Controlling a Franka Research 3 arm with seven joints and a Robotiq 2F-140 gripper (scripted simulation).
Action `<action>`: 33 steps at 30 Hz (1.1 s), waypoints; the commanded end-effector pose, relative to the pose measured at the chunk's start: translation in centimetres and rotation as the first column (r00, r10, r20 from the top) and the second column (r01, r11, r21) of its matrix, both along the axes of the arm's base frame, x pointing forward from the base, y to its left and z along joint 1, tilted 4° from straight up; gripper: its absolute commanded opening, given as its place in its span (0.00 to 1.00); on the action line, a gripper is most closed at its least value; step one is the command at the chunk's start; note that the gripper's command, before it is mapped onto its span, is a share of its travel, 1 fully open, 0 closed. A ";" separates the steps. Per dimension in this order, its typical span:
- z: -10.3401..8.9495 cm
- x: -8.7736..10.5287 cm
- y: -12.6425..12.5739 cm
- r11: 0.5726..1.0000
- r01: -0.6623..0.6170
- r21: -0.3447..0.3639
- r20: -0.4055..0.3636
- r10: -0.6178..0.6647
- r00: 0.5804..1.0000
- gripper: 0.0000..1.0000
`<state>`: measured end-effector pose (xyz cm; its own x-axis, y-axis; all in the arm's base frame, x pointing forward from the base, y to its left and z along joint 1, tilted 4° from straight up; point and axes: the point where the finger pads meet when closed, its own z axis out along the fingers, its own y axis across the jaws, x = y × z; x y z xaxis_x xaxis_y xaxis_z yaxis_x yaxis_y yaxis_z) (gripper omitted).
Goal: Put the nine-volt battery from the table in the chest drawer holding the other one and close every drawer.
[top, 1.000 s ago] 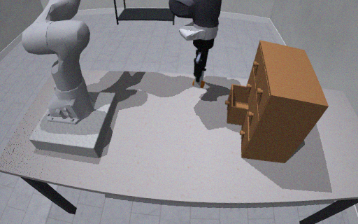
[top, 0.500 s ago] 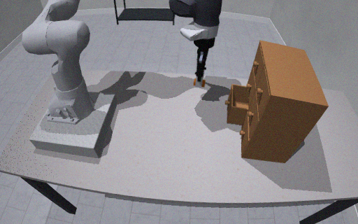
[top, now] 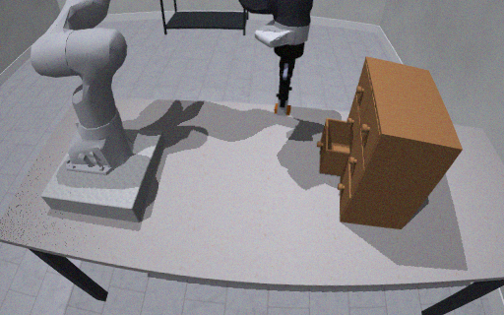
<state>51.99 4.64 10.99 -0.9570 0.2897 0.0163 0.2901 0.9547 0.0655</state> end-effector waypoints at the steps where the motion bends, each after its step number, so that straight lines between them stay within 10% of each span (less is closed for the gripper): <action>1: 0.1 -0.1 0.1 1.000 -0.010 0.000 -0.003 0.010 1.000 0.14; 16: 0.0 -0.2 0.2 1.000 -0.005 -0.021 0.067 0.006 0.998 0.14; 33: -0.4 -0.9 0.4 0.993 0.040 -0.112 0.386 0.007 0.922 0.14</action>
